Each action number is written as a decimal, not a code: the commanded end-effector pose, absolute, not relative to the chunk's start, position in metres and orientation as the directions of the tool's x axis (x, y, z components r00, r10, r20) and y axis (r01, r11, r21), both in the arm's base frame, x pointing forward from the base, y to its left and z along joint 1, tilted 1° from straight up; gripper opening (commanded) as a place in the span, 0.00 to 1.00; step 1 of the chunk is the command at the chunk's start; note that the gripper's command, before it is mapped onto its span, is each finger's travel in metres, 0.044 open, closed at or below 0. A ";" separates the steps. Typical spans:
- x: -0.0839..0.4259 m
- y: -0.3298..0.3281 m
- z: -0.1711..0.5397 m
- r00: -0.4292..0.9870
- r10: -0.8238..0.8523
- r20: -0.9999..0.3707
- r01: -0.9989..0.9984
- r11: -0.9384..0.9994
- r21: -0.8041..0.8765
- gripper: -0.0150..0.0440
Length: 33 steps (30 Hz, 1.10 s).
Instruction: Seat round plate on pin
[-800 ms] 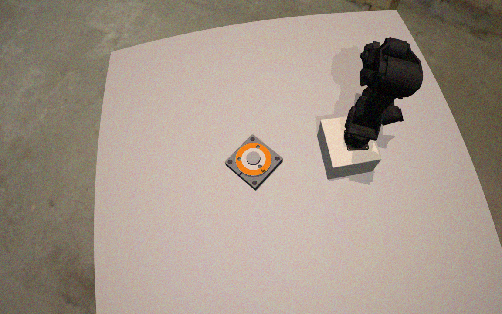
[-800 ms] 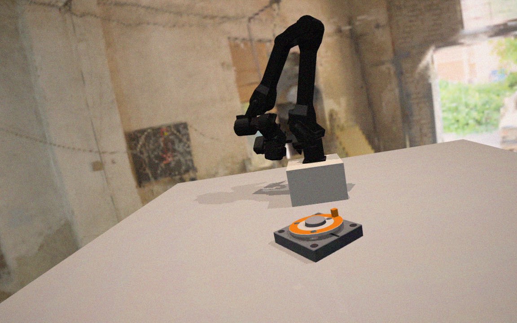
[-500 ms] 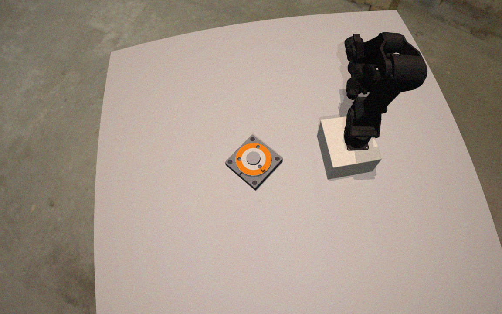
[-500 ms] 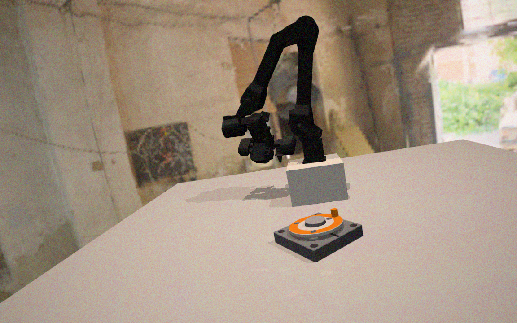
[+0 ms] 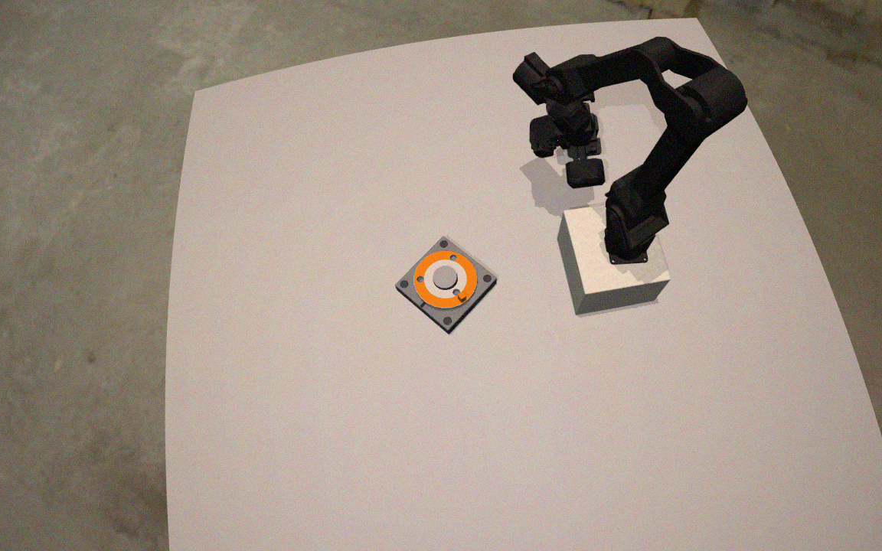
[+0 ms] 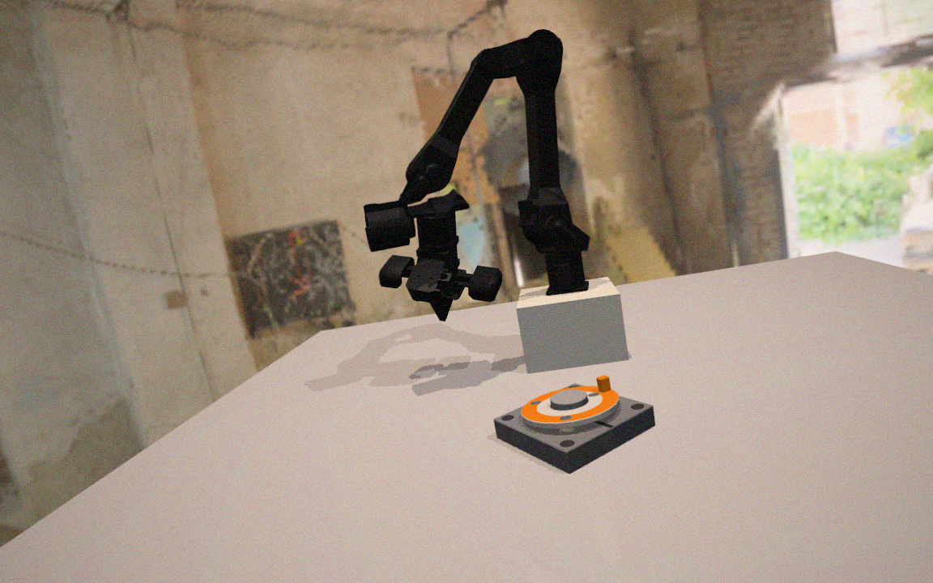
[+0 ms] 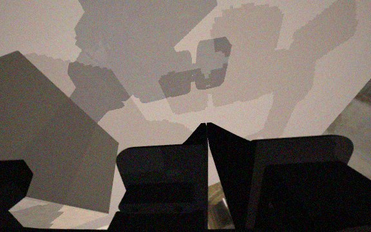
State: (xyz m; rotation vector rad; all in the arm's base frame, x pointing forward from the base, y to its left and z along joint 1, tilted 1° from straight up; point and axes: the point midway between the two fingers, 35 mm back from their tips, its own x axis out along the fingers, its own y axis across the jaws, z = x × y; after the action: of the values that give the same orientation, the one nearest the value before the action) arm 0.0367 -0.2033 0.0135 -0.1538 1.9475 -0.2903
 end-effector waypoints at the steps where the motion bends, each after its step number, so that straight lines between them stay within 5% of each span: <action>1: 0.074 -0.198 0.014 -0.309 -0.258 -0.915 0.020 0.961 -0.277 0.25; 16: 0.215 -0.098 0.019 -0.042 -0.165 -0.985 -0.022 0.986 -0.164 0.25; 33: 0.261 0.040 0.029 0.013 0.013 -1.000 -0.100 0.995 0.012 0.25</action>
State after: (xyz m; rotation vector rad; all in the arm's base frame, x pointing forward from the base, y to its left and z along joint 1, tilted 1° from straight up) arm 0.2607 0.0306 0.0288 -0.0863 1.5484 0.0861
